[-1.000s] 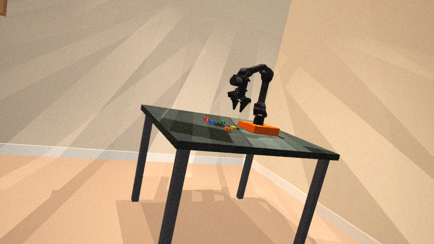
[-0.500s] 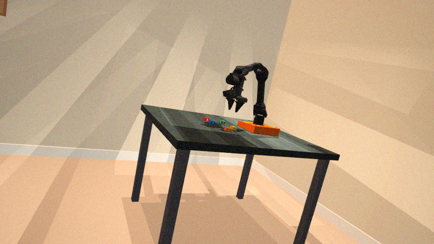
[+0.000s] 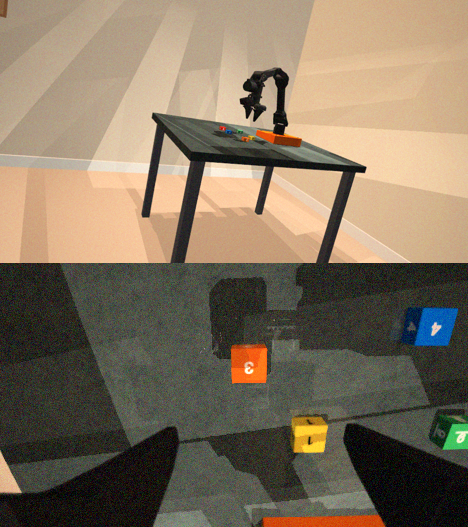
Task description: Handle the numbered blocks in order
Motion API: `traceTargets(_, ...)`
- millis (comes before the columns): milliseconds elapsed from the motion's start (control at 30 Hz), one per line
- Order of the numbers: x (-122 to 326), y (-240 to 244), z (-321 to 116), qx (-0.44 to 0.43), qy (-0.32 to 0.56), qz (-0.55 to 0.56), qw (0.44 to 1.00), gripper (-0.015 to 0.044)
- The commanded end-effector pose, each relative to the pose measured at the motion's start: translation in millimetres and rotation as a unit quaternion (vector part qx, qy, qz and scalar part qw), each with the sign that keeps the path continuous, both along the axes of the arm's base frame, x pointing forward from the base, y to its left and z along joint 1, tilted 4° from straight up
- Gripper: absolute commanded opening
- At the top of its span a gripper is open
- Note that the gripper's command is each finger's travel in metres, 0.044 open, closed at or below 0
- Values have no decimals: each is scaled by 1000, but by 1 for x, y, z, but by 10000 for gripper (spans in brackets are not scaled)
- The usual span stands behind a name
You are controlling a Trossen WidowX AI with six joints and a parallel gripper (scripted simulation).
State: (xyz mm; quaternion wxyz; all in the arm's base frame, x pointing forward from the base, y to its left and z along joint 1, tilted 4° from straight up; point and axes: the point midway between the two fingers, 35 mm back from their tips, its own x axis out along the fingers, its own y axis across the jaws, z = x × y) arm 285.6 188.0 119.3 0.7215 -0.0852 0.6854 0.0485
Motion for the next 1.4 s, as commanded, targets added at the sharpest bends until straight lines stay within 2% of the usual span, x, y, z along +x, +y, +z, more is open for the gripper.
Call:
traceTargets(0, 0, 0, 0, -1, 0, -2, 1000, 400)
traceTargets(133, 7, -8, 1, 0, -1, -3, 1000, 400)
traceTargets(333, 55, -93, 10, 2, -10, -4, 1000, 400)
traceTargets(467, 69, -147, 13, -8, -4, -3, 1000, 400)
traceTargets(1200, 69, -150, 13, -9, -4, -3, 1000, 400)
traceTargets(1267, 72, -160, 14, -9, -4, -3, 1000, 400)
traceTargets(1367, 79, -206, 18, -11, -4, -3, 1000, 400)
